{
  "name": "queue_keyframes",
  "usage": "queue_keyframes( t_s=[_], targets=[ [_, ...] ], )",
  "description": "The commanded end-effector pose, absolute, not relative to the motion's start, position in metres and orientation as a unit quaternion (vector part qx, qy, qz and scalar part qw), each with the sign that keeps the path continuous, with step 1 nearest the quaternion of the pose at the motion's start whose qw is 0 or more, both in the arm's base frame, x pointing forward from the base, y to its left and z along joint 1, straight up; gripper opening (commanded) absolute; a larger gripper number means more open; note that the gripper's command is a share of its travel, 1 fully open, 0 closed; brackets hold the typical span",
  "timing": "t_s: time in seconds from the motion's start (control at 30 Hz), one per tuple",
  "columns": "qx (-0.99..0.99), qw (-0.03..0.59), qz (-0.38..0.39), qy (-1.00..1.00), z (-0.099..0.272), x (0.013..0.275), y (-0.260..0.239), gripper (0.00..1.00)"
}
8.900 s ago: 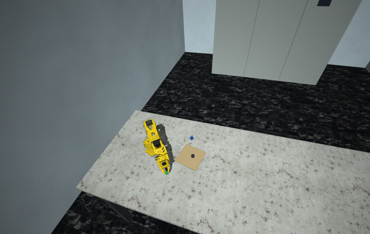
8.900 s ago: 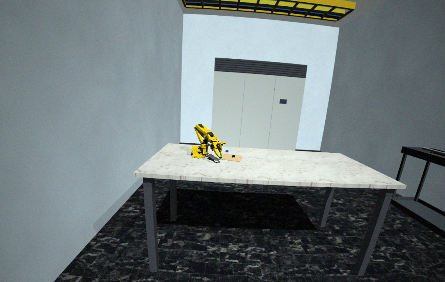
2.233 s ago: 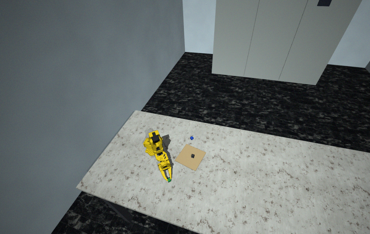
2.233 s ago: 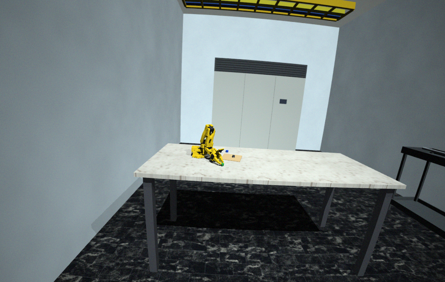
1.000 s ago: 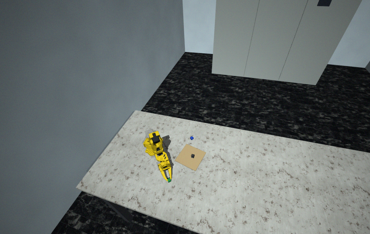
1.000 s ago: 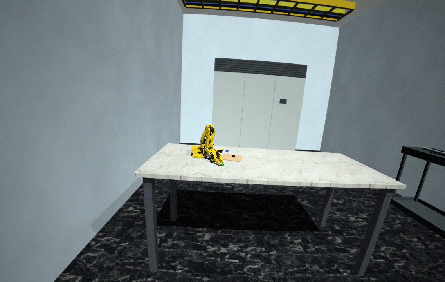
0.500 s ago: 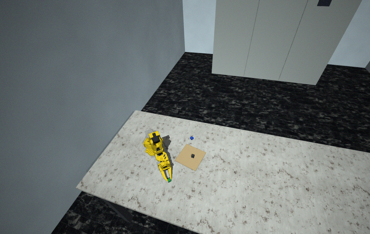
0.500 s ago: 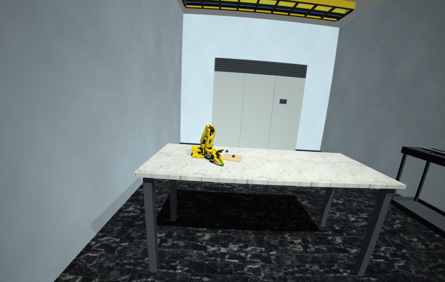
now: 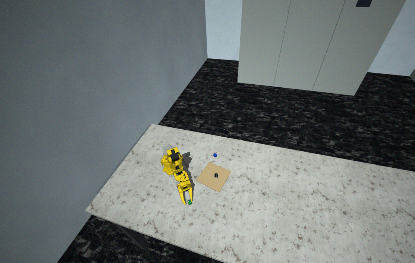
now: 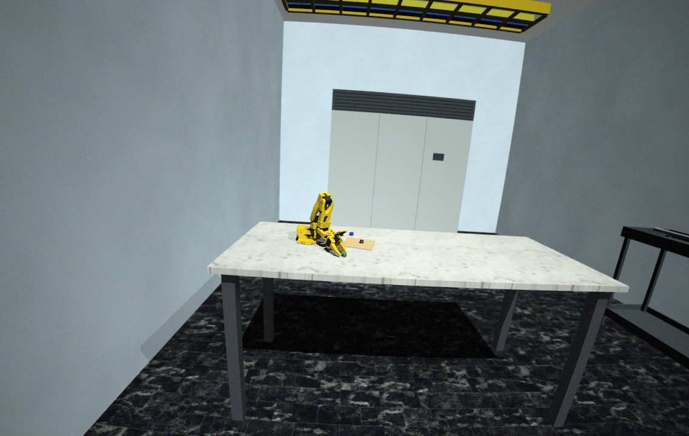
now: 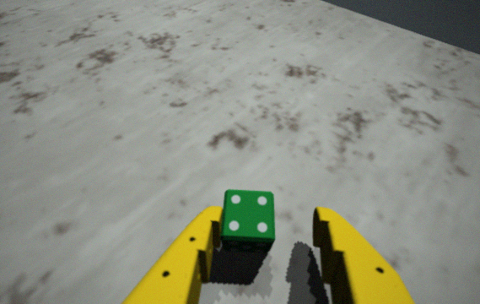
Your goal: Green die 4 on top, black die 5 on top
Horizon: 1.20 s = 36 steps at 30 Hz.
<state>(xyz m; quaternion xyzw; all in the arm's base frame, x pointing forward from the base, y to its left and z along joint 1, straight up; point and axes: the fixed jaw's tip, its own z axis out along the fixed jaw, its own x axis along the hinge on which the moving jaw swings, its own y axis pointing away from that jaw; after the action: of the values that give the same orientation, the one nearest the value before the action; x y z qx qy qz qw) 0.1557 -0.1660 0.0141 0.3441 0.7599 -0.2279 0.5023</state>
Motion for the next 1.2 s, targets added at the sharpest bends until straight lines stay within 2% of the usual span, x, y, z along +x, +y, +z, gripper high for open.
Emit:
queue_keyframes(
  t_s=[0.0,0.23,0.6,1.17],
  targets=[
    [0.335,0.515,-0.234,0.754,0.019,0.159,-0.168,0.22],
    [0.335,0.515,-0.234,0.754,0.019,0.159,-0.168,0.26],
    [0.335,0.515,-0.234,0.754,0.021,0.16,-0.168,0.27],
    [0.335,0.515,-0.234,0.754,0.06,0.162,-0.171,0.27]
  ],
)
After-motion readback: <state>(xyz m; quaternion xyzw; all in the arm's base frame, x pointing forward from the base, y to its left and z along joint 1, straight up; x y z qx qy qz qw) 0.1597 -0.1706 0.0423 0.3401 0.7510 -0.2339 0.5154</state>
